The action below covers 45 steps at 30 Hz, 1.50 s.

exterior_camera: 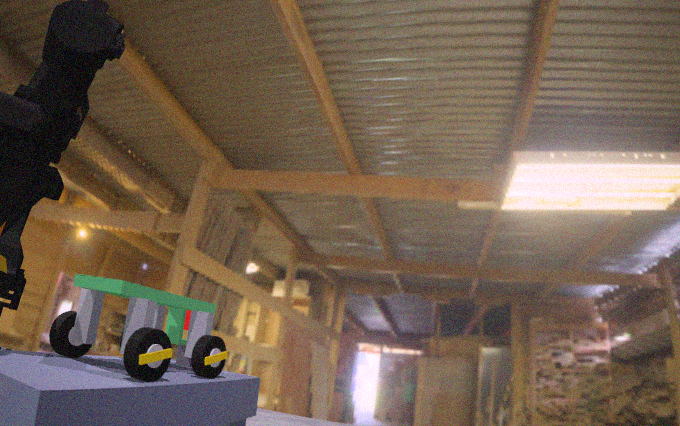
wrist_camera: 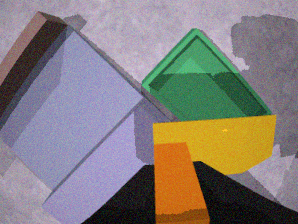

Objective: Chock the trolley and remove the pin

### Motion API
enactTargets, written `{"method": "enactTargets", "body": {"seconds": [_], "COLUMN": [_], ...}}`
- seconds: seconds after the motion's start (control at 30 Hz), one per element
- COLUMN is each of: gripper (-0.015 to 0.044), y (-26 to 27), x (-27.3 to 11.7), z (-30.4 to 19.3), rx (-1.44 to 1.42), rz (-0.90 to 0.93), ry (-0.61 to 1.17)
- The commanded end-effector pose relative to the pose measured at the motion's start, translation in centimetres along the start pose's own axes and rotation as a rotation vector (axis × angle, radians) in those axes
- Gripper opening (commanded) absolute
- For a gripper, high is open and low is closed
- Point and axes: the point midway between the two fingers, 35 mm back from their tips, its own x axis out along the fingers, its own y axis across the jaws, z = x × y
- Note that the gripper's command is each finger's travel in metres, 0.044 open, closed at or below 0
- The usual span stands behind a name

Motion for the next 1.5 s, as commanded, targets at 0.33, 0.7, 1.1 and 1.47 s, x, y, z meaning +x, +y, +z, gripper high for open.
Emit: {"method": "enactTargets", "body": {"seconds": [0.33,0.7,1.1,1.47], "gripper": [0.0000,0.0000,0.0000,0.0000], "y": [0.2,0.3,1.6,2.7], "x": [0.1,0.1,0.4,0.8], "z": [0.1,0.2,-0.8,-1.6], "rx": [0.527,0.837,0.837,0.837], "rz": [-0.034,-0.055,-0.054,-0.054], "ry": [0.025,0.033,0.035,0.036]}}
